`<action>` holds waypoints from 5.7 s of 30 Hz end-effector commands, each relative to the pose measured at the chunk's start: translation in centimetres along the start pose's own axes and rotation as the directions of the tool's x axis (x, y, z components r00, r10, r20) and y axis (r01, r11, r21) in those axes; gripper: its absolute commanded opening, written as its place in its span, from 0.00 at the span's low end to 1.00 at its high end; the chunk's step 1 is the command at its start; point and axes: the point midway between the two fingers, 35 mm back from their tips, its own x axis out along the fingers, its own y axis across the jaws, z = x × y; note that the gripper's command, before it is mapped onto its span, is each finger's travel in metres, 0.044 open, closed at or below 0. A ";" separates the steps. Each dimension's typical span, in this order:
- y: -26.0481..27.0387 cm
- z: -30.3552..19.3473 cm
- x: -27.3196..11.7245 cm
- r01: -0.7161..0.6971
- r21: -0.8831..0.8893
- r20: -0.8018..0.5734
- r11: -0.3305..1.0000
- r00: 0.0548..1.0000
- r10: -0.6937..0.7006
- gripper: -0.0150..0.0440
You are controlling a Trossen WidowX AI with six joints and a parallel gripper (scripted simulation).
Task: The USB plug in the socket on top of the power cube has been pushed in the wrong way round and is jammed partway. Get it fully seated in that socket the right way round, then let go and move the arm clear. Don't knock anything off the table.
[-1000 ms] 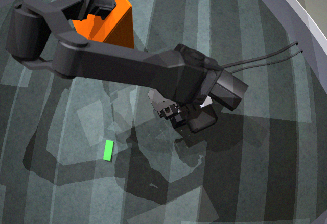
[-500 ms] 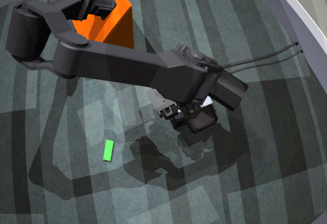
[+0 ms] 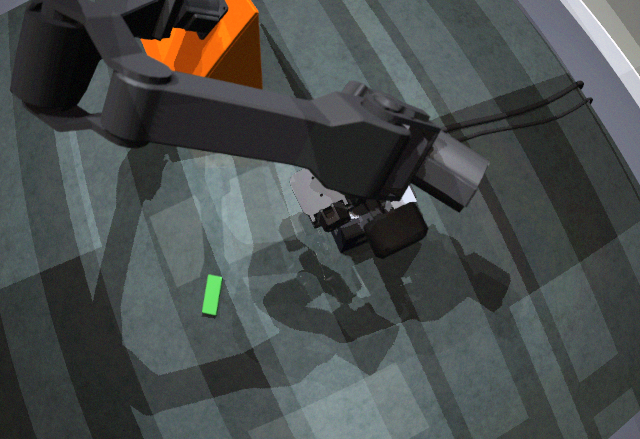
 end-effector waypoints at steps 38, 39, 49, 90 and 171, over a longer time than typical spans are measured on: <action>0.0 0.0 -2.0 -0.001 -0.111 -0.001 0.994 1.000 0.001 0.25; 0.0 0.0 -2.0 -0.001 -0.140 -0.001 0.990 1.000 0.001 0.25; 0.0 0.0 -2.0 -0.002 -0.393 -0.001 0.920 1.000 0.001 0.25; 0.0 0.0 -2.0 -0.001 -0.996 -0.001 0.094 1.000 0.001 0.25; 0.1 0.0 -2.0 0.002 -0.009 0.000 -1.000 1.000 0.002 0.25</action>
